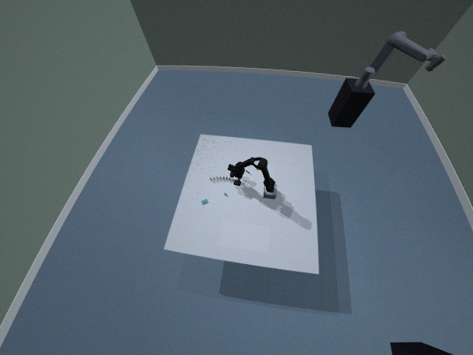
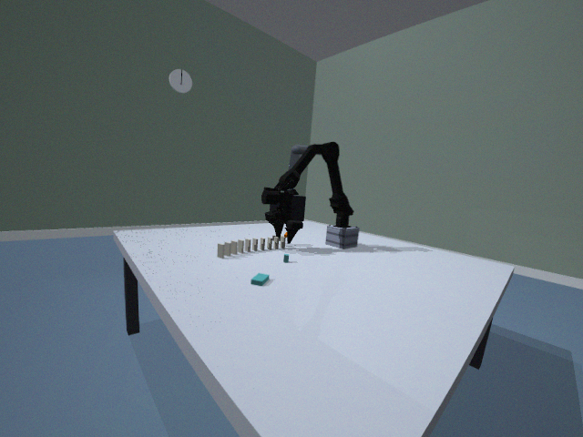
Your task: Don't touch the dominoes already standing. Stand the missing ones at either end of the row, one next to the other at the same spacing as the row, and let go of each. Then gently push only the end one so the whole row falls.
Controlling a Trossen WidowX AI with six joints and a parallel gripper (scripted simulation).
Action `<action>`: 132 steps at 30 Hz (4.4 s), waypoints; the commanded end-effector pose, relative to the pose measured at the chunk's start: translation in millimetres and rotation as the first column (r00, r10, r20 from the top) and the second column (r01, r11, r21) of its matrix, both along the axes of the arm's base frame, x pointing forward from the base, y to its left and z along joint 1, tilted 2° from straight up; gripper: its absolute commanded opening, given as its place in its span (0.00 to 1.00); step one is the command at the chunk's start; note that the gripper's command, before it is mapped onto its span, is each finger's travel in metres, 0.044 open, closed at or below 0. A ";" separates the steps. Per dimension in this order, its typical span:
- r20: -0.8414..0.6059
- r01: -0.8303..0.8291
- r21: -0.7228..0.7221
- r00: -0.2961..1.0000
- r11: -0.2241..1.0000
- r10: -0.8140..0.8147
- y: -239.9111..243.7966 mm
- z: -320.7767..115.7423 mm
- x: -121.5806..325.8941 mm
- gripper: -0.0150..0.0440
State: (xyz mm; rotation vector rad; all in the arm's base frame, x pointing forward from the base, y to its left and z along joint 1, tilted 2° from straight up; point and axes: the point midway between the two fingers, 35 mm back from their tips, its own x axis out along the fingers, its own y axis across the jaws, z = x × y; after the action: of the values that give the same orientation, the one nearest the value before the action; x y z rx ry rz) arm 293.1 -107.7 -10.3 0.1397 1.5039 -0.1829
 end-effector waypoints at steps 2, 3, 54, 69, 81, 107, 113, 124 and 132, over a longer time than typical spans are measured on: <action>0.001 0.002 0.001 1.000 1.000 -0.002 -0.7 21.7 3.2 1.00; 0.001 0.001 0.001 1.000 1.000 -0.001 -1.0 38.1 4.4 1.00; 0.008 0.444 0.018 0.896 0.896 -0.444 -127.7 -13.6 -62.1 1.00; 0.008 0.444 0.018 0.896 0.896 -0.444 -127.8 -22.7 -62.0 0.87; 0.008 0.444 0.018 0.896 0.896 -0.444 -127.8 -22.7 -62.0 0.33; 0.009 0.444 0.018 0.896 0.896 -0.444 -119.6 132.5 -67.8 0.29; 0.009 0.444 0.018 0.896 0.896 -0.444 -119.6 132.5 -67.8 0.29; -0.027 -0.441 -0.031 0.897 0.897 0.441 -150.5 137.6 -19.8 0.29; -0.031 -0.497 -0.034 0.868 0.867 0.496 -152.6 137.8 -16.6 0.29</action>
State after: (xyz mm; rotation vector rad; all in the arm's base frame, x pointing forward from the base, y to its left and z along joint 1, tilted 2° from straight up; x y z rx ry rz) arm 264.9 -253.5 127.8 -0.1224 1.5139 0.0430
